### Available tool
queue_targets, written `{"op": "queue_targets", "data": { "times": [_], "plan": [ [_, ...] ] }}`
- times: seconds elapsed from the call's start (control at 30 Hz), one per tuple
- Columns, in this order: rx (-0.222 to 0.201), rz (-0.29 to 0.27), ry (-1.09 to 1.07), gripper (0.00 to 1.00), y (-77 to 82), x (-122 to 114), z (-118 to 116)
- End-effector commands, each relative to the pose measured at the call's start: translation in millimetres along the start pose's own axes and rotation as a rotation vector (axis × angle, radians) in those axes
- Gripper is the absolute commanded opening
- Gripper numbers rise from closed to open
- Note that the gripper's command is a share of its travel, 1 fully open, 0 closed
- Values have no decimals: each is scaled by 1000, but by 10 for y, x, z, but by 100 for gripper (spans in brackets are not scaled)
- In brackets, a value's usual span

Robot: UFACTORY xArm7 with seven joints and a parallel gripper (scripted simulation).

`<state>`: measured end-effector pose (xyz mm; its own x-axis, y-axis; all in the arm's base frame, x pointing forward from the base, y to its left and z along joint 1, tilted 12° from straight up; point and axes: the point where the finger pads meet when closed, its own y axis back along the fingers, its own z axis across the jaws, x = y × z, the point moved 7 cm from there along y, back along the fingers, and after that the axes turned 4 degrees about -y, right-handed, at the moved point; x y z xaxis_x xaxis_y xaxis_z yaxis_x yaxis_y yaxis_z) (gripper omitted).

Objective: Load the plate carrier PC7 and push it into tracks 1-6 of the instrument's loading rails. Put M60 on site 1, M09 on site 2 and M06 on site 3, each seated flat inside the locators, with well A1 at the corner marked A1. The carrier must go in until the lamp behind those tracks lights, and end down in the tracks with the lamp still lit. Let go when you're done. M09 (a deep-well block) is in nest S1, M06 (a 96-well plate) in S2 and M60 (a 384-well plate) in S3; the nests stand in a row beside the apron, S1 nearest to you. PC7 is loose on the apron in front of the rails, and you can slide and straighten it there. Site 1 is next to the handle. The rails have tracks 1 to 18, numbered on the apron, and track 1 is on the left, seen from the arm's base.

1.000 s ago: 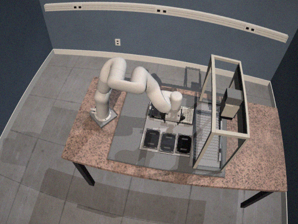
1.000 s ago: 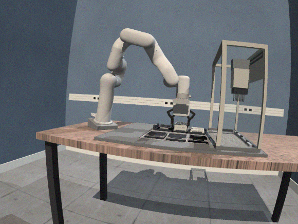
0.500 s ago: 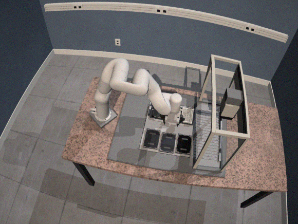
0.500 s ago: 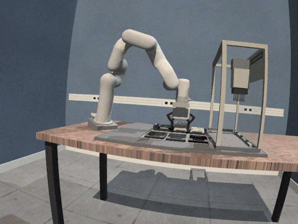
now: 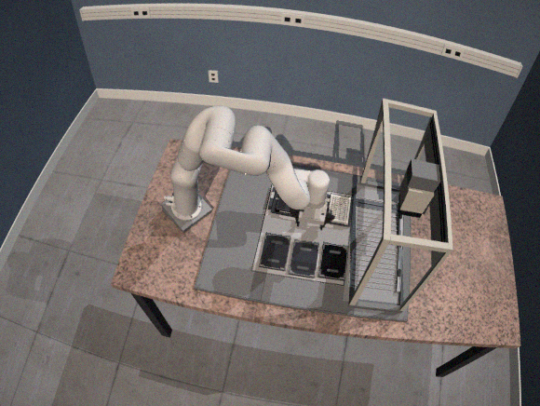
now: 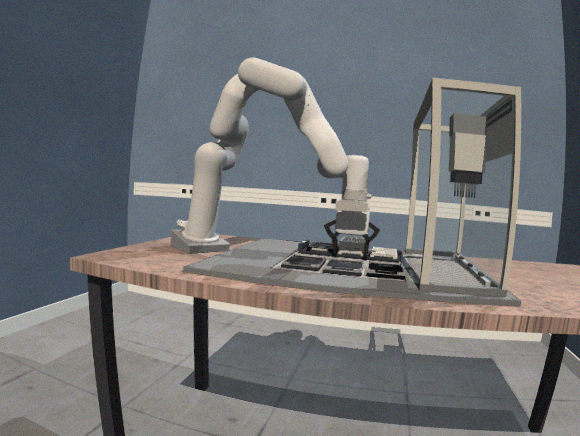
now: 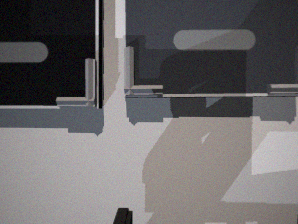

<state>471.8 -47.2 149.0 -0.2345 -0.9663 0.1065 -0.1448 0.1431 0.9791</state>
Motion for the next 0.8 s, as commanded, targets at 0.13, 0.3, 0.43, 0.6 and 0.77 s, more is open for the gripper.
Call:
{"op": "queue_targets", "data": {
  "times": [0.13, 0.3, 0.43, 0.6, 0.77],
  "plan": [
    [4, -1, 0, 100, -24, -3, -12],
    [4, -1, 0, 100, -58, -3, -12],
    [4, -1, 0, 100, -85, -3, -12],
    [4, -1, 0, 100, -104, -3, -12],
    [4, -1, 0, 100, -131, -3, -12]
  ]
}}
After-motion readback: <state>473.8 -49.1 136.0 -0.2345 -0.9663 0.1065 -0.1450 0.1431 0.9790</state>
